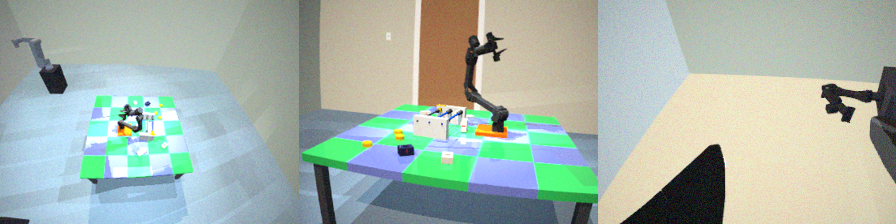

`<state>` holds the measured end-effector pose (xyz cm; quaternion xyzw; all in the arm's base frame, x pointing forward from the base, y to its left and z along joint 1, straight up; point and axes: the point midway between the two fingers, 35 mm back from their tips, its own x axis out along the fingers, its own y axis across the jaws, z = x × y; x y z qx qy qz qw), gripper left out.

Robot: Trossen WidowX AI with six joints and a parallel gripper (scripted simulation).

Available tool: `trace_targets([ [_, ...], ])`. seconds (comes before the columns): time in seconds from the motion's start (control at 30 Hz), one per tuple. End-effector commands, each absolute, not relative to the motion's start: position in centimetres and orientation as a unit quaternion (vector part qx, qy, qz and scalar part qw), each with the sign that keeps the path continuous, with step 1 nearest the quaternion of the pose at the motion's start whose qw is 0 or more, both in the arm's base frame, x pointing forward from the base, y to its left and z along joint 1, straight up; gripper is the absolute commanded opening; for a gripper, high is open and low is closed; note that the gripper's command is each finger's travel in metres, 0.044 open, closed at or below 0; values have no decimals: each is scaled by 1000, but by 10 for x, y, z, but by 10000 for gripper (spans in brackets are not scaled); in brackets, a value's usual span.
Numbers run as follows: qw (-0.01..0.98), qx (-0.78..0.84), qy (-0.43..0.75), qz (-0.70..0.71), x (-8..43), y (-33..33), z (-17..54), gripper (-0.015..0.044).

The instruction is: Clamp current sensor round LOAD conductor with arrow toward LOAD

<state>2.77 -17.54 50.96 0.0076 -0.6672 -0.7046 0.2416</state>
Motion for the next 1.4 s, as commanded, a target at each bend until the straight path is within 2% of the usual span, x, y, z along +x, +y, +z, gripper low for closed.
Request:
trace_targets([
  [0.0, 160, -73, -636, -752, -24, -143, 518, 420],
  [0.03, 137, -92, -625, -763, -35, -133, 520, 440],
  [0.27, -41, -222, -522, -822, -87, -53, 527, 440],
  [0.47, -206, -300, -419, -832, -96, 23, 526, 440],
  [0.6, -323, -330, -346, -817, -85, 75, 521, 440],
  [0.8, -494, -345, -237, -762, -40, 143, 506, 440],
  [1.0, -653, -327, -136, -670, 31, 186, 484, 440],
  [1.2, -789, -280, -56, -544, 115, 196, 454, 440],
  [1.37, -879, -226, -12, -421, 186, 177, 423, 440],
])
